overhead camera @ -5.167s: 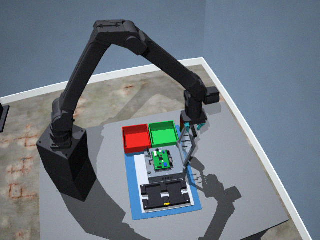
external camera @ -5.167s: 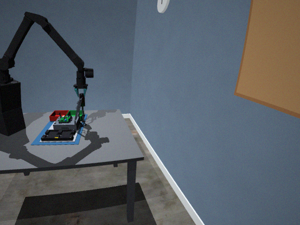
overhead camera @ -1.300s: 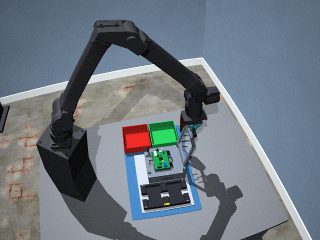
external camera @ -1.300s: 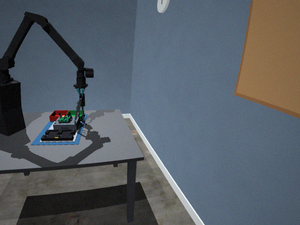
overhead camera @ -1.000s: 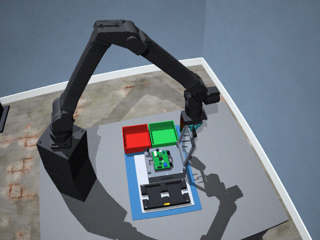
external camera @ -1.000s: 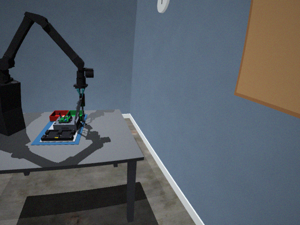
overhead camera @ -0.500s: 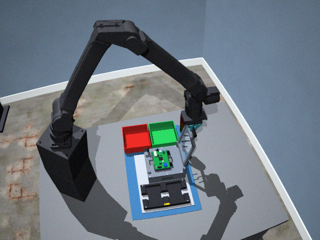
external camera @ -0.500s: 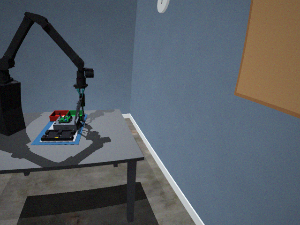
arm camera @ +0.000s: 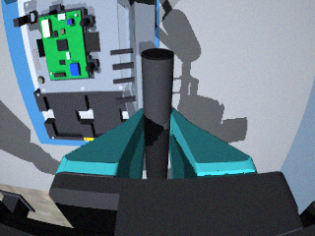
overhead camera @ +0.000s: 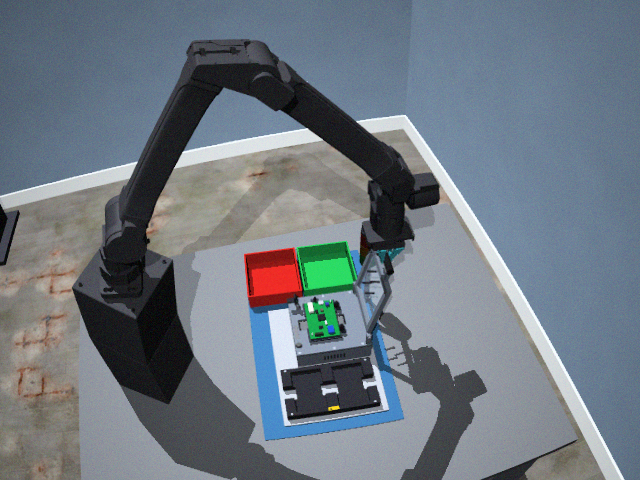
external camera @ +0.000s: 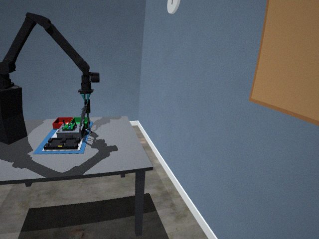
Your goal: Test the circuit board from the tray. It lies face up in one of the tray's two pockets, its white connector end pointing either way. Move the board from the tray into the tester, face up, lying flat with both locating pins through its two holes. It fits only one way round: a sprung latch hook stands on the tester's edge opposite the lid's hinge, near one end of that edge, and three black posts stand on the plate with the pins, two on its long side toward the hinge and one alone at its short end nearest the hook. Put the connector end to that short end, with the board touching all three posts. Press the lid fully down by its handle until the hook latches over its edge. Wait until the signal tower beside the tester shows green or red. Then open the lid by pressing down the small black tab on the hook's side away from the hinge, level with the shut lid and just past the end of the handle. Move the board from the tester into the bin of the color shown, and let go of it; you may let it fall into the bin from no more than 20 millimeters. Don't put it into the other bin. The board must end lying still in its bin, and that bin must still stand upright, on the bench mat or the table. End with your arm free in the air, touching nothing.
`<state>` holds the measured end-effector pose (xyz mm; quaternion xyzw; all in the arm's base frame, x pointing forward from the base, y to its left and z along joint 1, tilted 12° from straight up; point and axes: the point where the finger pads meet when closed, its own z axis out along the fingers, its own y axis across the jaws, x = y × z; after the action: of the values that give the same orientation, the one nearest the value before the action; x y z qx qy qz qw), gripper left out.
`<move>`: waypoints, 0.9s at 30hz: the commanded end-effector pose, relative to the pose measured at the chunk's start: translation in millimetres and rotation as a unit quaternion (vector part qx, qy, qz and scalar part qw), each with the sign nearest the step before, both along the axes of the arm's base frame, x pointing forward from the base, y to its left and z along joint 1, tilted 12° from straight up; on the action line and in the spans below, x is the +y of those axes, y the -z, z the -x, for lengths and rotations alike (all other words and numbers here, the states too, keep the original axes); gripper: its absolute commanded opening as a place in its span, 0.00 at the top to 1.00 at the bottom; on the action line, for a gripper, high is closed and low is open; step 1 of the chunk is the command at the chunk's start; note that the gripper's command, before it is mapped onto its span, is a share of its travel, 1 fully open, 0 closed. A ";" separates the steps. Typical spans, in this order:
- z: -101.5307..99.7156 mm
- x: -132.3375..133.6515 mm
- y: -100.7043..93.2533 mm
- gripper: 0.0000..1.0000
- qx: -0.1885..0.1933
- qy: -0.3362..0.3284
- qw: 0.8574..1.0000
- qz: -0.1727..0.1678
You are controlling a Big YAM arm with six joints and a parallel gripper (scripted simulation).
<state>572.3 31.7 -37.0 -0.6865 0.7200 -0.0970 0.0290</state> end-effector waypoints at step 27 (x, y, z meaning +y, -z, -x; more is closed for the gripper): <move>23.3 8.7 -20.8 1.00 -0.013 -0.001 1.000 -0.003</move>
<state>559.7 32.5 -36.4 -0.6855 0.7198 -0.1031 0.0370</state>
